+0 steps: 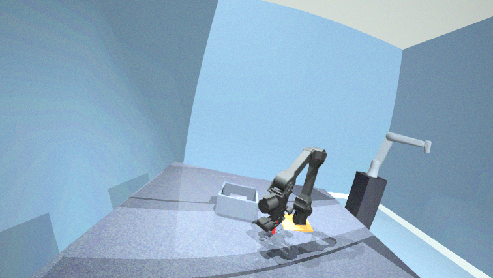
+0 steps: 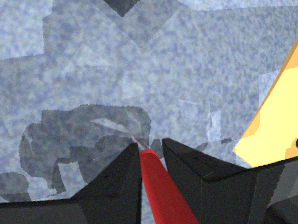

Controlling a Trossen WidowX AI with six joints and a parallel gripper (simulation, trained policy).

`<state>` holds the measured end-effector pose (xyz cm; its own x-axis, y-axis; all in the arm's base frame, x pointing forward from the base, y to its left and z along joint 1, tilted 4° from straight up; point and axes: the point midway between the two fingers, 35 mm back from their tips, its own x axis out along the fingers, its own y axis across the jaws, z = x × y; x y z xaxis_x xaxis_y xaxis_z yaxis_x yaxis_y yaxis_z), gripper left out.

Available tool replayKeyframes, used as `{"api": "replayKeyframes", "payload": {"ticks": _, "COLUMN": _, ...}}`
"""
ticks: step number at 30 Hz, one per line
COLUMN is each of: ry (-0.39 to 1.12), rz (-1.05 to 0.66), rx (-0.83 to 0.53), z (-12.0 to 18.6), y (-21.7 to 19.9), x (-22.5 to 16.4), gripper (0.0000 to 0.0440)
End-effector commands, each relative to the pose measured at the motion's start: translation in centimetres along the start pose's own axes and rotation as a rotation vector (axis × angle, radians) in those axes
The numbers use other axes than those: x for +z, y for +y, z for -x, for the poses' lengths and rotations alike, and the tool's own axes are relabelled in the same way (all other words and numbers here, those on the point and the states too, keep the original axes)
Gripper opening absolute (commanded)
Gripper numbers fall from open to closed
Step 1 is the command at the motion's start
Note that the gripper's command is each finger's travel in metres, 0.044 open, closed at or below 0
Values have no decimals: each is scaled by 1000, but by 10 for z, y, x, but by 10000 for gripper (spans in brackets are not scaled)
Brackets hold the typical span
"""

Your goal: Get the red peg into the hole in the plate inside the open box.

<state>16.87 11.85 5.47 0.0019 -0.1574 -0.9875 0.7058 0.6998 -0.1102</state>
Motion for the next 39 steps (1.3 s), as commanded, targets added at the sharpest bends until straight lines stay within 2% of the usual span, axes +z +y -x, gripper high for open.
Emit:
{"api": "replayKeyframes", "payload": {"ticks": 1, "ry": -34, "rz": 4, "rx": 3, "z": 8, "y": 1, "x": 8, "gripper": 7}}
{"api": "replayKeyframes", "payload": {"ticks": 16, "ry": -174, "rz": -72, "rx": 75, "z": 79, "y": -10, "x": 51, "gripper": 0}}
{"api": "replayKeyframes", "payload": {"ticks": 28, "ry": -262, "rz": -231, "rx": 119, "z": 101, "y": -12, "x": 105, "gripper": 0}}
{"api": "replayKeyframes", "payload": {"ticks": 39, "ry": -319, "rz": -329, "rx": 122, "z": 101, "y": -16, "x": 157, "gripper": 0}}
